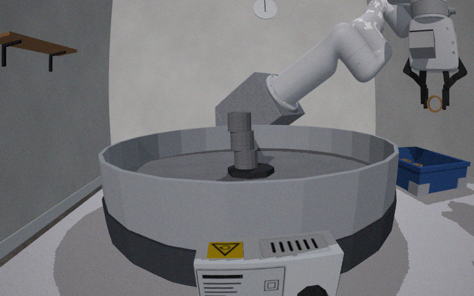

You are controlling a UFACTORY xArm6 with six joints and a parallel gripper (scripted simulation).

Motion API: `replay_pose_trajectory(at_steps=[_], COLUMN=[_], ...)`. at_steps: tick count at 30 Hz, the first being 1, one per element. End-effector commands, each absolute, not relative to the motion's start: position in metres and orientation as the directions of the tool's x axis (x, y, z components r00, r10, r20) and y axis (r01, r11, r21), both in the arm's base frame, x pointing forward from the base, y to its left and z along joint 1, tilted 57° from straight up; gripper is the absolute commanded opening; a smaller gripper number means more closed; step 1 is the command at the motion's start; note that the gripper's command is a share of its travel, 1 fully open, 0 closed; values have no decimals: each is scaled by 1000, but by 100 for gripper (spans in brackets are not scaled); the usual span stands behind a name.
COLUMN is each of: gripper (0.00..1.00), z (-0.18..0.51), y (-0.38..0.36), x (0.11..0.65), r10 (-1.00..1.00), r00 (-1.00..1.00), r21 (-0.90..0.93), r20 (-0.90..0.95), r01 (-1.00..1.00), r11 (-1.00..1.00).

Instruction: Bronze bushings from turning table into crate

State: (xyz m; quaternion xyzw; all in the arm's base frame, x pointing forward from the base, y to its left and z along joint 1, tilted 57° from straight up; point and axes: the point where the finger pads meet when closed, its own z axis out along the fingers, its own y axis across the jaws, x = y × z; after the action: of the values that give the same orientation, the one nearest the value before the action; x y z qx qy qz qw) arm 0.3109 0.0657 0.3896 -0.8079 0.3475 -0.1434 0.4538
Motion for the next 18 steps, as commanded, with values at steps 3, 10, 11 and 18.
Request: replay_pose_trajectory(at_steps=[3,10,11,18], gripper=[0,0,0,0], z=[373,352,350,344], y=[86,111,113,120], x=[331,352,355,360], r10=[-699,-699,-699,-699], r00=[711,711,711,711], r21=[-832,-832,-832,-832], r20=[-77,-77,-77,-77], r01=[-432,-432,-432,-432], r11=[-348,-348,-348,-348])
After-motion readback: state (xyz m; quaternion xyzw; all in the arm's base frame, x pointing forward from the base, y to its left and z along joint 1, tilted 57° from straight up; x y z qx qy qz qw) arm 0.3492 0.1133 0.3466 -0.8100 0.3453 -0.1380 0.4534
